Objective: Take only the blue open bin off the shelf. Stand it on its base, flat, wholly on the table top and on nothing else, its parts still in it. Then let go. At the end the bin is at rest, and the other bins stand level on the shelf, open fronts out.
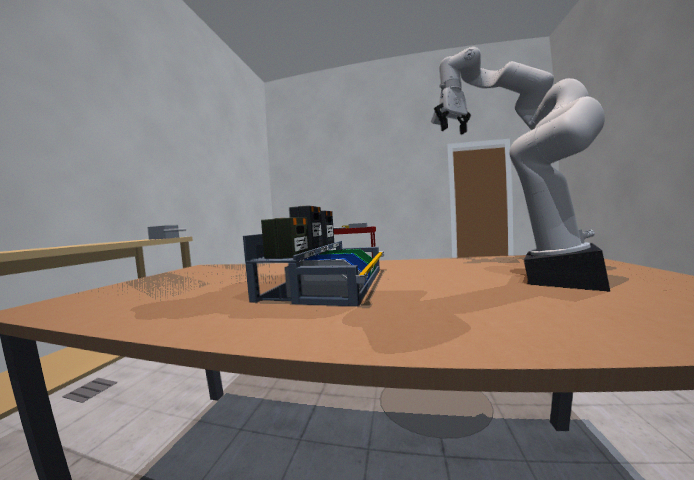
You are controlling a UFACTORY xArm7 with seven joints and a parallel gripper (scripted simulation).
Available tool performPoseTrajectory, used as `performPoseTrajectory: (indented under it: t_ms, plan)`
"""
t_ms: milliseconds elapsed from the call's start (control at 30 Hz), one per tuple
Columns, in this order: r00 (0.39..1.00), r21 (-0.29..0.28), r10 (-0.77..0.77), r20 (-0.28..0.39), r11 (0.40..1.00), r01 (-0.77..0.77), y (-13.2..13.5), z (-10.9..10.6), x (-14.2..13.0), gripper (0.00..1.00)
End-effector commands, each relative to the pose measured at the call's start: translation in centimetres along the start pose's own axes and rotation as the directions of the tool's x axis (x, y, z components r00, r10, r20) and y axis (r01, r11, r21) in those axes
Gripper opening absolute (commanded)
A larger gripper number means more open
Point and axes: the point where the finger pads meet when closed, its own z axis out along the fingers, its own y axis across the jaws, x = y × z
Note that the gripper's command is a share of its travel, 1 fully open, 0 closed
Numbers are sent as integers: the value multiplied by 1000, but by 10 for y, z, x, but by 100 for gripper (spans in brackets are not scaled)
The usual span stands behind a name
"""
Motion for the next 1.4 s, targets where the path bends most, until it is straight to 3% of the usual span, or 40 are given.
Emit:
performPoseTrajectory:
  t_ms: [0,167,333,733,900,1300,1367]
  plan:
    - [1000,6,-23,1,1000,23,-6,0,3,100]
    - [1000,6,-23,1,1000,23,-6,0,3,100]
    - [976,25,-214,30,977,213,-59,9,6,100]
    - [976,25,-214,30,977,213,-59,9,6,100]
    - [916,50,-398,54,917,395,-112,17,-1,100]
    - [916,50,-398,54,917,395,-112,17,-1,100]
    - [917,50,-396,53,918,393,-128,19,-3,100]
